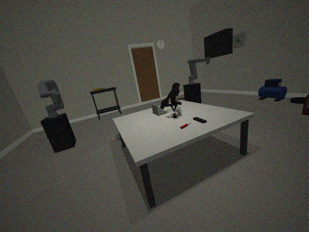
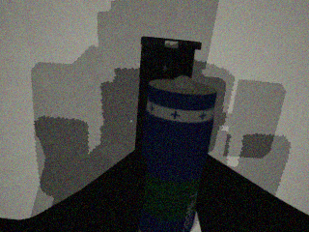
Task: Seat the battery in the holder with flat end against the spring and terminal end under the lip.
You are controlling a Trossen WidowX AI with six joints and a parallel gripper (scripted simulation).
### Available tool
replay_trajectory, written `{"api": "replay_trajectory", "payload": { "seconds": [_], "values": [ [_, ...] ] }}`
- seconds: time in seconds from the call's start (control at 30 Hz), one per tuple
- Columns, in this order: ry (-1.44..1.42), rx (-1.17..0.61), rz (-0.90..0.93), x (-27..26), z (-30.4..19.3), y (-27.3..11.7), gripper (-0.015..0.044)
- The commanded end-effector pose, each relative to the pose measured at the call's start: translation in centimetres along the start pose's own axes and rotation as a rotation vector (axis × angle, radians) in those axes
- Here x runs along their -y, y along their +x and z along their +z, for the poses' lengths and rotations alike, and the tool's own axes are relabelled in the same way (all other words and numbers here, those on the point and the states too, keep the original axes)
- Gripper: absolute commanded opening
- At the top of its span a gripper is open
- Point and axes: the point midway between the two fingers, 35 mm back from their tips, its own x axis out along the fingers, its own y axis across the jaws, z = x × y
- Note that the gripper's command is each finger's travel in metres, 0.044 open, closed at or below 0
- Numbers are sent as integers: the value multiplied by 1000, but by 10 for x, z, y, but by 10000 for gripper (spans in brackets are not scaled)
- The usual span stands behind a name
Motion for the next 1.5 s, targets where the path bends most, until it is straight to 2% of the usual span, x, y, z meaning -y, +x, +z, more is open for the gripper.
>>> {"api": "replay_trajectory", "payload": {
  "seconds": [0.0,0.7,1.47],
  "values": [
    [9,15,-3,0,0,3,76],
    [7,252,-15,-2,6,39,76],
    [10,381,-36,-1,2,50,76]
  ]
}}
